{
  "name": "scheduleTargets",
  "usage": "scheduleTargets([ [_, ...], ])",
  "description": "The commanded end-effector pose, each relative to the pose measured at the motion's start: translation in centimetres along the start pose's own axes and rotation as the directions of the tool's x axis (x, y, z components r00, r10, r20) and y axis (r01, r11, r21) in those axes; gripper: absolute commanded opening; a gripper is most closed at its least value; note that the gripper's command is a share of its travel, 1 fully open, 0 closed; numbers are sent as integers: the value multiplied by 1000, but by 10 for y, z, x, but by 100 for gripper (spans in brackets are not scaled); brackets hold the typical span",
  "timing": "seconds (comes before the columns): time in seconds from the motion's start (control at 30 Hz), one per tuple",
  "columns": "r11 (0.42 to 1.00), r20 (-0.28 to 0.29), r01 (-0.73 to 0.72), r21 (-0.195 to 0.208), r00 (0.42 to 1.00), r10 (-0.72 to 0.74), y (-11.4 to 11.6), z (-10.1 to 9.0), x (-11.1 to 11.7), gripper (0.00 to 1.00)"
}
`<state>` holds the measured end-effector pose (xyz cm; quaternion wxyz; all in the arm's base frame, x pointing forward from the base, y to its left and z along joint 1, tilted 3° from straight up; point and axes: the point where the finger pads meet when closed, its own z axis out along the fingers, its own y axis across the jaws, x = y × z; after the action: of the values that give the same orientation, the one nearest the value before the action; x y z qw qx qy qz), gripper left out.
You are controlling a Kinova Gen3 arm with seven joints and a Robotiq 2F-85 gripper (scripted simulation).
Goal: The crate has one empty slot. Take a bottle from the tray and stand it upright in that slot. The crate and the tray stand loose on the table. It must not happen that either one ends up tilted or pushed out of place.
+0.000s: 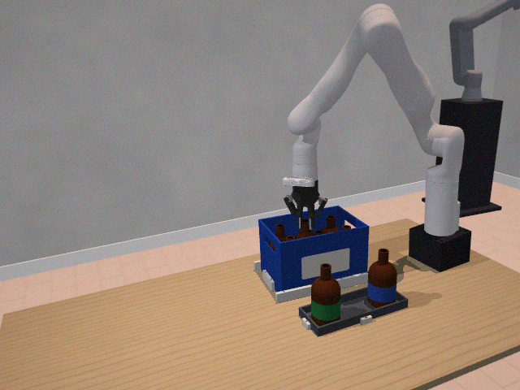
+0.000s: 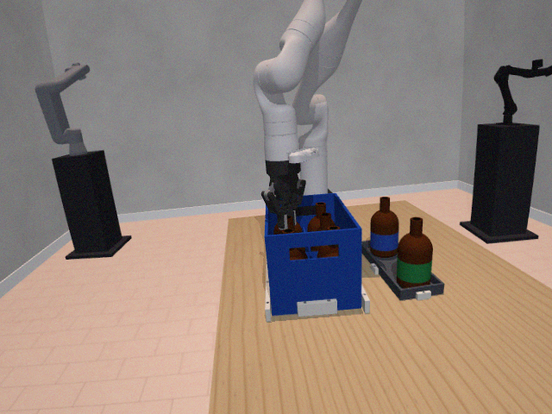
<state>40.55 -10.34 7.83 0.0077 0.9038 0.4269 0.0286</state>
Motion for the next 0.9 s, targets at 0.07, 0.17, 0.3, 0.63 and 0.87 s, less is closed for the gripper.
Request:
scheduleTargets([
  [0.07,1000,-1,0,-1,1000,0,0,-1,0,0],
  [0.17,1000,-1,0,-1,1000,0,0,-1,0,0],
  [0.3,1000,-1,0,-1,1000,0,0,-1,0,0],
  [0.63,1000,-1,0,-1,1000,0,0,-1,0,64],
  [0.87,1000,-1,0,-1,1000,0,0,-1,0,64],
])
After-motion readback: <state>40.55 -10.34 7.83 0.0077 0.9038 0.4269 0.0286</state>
